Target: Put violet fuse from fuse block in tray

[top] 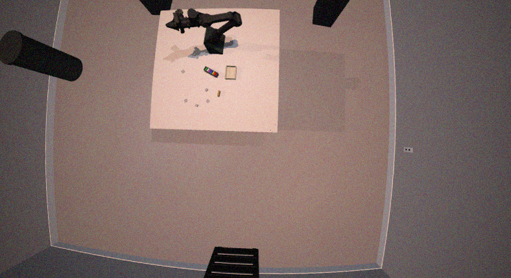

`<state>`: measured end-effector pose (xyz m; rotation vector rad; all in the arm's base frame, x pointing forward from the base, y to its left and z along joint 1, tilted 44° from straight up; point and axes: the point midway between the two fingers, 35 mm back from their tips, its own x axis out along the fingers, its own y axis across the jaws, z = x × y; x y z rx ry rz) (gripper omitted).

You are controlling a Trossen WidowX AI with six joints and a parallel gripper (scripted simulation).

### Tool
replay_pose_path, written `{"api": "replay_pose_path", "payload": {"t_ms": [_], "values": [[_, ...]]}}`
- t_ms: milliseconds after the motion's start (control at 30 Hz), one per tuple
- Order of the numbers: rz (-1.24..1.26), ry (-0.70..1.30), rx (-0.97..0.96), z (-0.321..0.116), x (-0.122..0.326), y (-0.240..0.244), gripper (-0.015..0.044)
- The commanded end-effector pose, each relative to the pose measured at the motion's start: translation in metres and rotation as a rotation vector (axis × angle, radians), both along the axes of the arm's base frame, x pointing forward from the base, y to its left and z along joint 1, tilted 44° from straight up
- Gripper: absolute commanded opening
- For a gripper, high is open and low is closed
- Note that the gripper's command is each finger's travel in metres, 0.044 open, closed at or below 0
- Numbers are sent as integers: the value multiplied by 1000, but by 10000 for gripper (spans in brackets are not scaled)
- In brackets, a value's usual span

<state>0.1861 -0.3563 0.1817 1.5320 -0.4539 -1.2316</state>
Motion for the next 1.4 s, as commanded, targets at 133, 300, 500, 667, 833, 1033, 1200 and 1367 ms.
{"api": "replay_pose_path", "payload": {"t_ms": [133, 300, 500, 667, 833, 1033, 1200, 1367], "values": [[627, 387, 178, -88, 78, 75, 74], [1038, 542, 249, -130, 104, 138, 74], [1575, 637, 309, -166, 116, 227, 74], [1993, 613, 359, -182, 108, 296, 74], [2303, 521, 402, -181, 87, 352, 74], [2323, 513, 405, -181, 87, 356, 74], [2323, 513, 405, -181, 88, 356, 74], [2323, 513, 405, -183, 89, 358, 74]]}}
